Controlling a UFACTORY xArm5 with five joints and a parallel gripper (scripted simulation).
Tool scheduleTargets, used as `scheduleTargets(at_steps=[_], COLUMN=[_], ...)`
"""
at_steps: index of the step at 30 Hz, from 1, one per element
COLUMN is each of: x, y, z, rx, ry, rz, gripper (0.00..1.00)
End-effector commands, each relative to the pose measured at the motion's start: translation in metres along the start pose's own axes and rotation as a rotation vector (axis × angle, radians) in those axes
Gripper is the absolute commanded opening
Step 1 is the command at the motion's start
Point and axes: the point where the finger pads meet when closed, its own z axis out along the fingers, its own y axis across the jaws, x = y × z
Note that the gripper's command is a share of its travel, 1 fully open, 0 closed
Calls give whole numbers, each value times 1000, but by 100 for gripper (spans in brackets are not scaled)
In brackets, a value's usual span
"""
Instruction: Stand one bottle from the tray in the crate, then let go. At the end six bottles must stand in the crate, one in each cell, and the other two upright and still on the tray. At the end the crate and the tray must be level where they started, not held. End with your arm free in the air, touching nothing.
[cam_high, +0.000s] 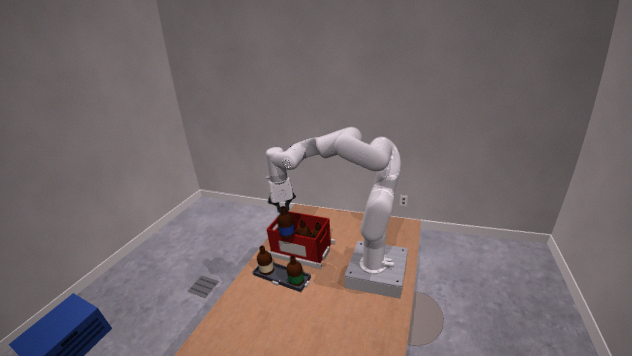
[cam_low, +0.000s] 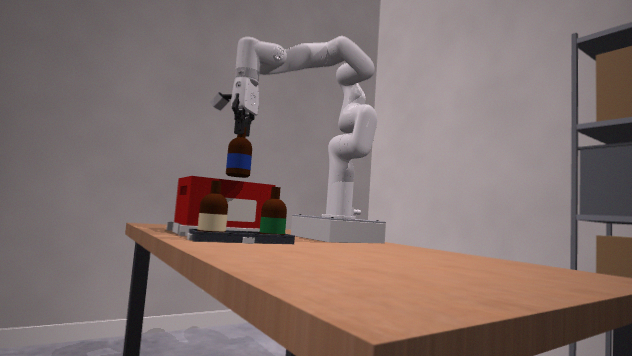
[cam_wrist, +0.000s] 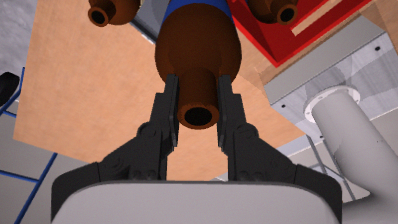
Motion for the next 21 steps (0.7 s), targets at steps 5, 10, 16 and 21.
scheduleTargets(at_steps=[5, 10, 16, 21], x=[14, 21, 27, 33], y=[12, 19, 25, 31], z=[-2, -2, -2, -2], rx=[4, 4, 4, 4], ry=[2, 2, 2, 2], rz=[0, 0, 0, 0], gripper=[0, 0, 0, 0])
